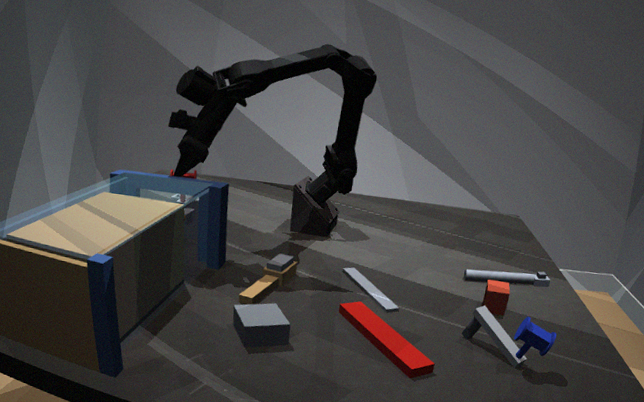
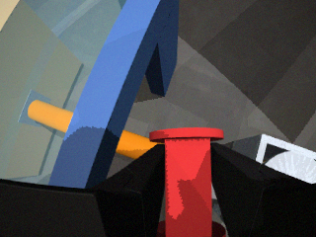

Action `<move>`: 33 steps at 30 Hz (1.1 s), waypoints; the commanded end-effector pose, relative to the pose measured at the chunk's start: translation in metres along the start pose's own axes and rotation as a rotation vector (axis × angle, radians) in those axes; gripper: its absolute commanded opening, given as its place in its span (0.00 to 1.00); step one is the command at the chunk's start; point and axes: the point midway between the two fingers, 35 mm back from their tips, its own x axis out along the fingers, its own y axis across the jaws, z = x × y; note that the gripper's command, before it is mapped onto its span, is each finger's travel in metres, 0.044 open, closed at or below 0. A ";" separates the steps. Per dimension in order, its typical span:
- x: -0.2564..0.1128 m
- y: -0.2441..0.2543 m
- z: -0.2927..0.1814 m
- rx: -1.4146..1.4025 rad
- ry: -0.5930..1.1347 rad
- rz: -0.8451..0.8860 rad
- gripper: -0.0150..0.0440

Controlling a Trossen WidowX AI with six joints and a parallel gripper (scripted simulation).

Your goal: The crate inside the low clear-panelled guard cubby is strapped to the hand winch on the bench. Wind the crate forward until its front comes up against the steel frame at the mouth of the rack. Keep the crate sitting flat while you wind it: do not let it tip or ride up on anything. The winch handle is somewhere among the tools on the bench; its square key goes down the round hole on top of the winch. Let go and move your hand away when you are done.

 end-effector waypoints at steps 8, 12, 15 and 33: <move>0.004 0.002 -0.029 0.006 0.060 -0.007 0.25; 0.002 0.001 -0.033 0.006 0.060 -0.007 0.25; 0.000 0.001 -0.036 0.006 0.060 -0.007 0.25; -0.009 -0.002 -0.053 0.007 0.062 -0.008 0.25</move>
